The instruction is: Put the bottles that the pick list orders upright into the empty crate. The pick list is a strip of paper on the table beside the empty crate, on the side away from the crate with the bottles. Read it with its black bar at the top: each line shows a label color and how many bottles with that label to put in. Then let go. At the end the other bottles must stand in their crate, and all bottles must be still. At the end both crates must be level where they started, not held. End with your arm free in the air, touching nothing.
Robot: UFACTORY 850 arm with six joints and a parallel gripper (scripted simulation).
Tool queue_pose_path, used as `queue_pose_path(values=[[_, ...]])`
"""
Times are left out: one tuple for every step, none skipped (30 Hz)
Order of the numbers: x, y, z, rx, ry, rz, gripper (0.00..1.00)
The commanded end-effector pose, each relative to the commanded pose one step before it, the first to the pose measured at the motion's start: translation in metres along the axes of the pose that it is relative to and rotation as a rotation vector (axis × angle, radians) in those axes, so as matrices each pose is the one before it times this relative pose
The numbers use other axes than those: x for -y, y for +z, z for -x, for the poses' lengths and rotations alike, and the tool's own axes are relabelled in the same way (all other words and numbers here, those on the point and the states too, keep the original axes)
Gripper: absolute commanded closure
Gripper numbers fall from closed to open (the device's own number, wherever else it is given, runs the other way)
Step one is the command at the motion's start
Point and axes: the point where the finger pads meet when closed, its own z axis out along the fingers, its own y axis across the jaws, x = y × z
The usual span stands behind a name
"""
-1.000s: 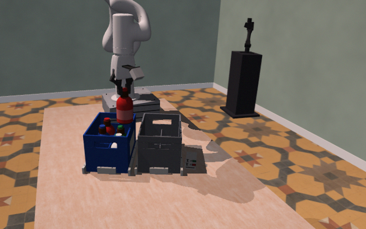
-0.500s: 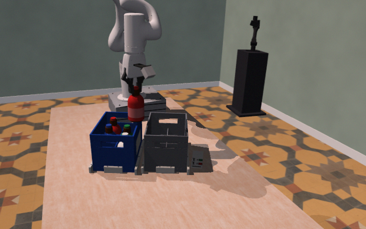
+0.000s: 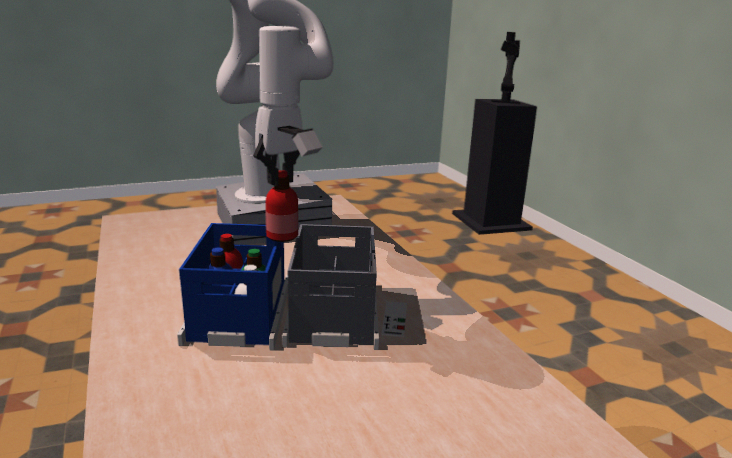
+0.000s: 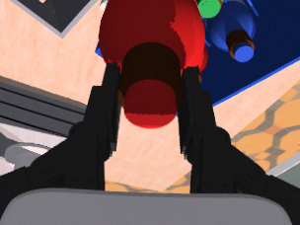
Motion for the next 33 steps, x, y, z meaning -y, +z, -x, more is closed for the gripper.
queue_pose_path(values=[[0.00651, -0.00114, -0.00134, -0.00213, -0.00003, 0.00120, 1.00], [0.00199, 0.00000, -0.00017, 0.00000, 0.00000, -0.00001, 1.00], [0.00200, 0.00000, -0.00017, 0.00000, 0.00000, -0.00001, 1.00], [0.00200, 0.00000, -0.00017, 0.00000, 0.00000, -0.00001, 1.00], [0.00200, 0.00000, -0.00017, 0.00000, 0.00000, -0.00001, 1.00], [0.00200, 0.00000, -0.00017, 0.00000, 0.00000, -0.00001, 1.00], [0.00200, 0.00000, -0.00017, 0.00000, 0.00000, -0.00001, 1.00], [0.00200, 0.00000, -0.00017, 0.00000, 0.00000, -0.00001, 1.00], [0.00200, 0.00000, -0.00017, 0.00000, 0.00000, -0.00001, 1.00], [0.00200, 0.00000, -0.00017, 0.00000, 0.00000, -0.00001, 1.00], [0.00200, 0.00000, -0.00017, 0.00000, 0.00000, -0.00001, 1.00], [0.00200, 0.00000, -0.00017, 0.00000, 0.00000, -0.00001, 1.00], [0.00000, 0.00000, 0.00000, 0.00000, 0.00000, 0.00000, 1.00], [0.00000, 0.00000, 0.00000, 0.00000, 0.00000, 0.00000, 1.00], [0.00192, -0.00001, -0.00018, 0.00000, -0.00002, -0.00005, 1.00], [0.00208, 0.00001, -0.00016, 0.00000, 0.00002, 0.00003, 1.00], [0.00199, 0.00000, -0.00017, 0.00000, 0.00000, -0.00001, 1.00], [0.00199, 0.00000, -0.00017, 0.00000, 0.00000, -0.00001, 1.00], [0.00200, 0.00000, -0.00017, 0.00000, 0.00000, -0.00001, 1.00], [0.00200, 0.00000, -0.00017, 0.00000, 0.00000, -0.00001, 1.00], [0.00200, 0.00000, -0.00017, 0.00000, 0.00000, -0.00001, 1.00], [0.00200, 0.00000, -0.00017, 0.00000, 0.00000, -0.00001, 1.00], [0.00200, 0.00000, -0.00017, 0.00000, 0.00000, -0.00001, 1.00], [0.00200, 0.00000, -0.00017, 0.00000, 0.00000, -0.00001, 1.00], [0.00200, 0.00000, -0.00017, 0.00000, 0.00000, -0.00001, 1.00], [0.00200, 0.00000, -0.00017, 0.00000, 0.00000, -0.00001, 1.00], [0.00200, 0.00000, -0.00017, 0.00000, 0.00000, -0.00001, 1.00], [0.00200, 0.00000, -0.00017, 0.00000, 0.00000, -0.00001, 1.00], [0.00200, 0.00000, -0.00017, 0.00000, 0.00000, -0.00001, 1.00], [0.00000, 0.00000, 0.00000, 0.00000, 0.00000, 0.00000, 1.00], [0.00000, 0.00000, 0.00000, 0.00000, 0.00000, 0.00000, 1.00], [0.00192, -0.00001, -0.00017, 0.00000, -0.00002, -0.00005, 1.00], [0.00207, 0.00001, -0.00016, 0.00000, 0.00002, 0.00003, 1.00]])
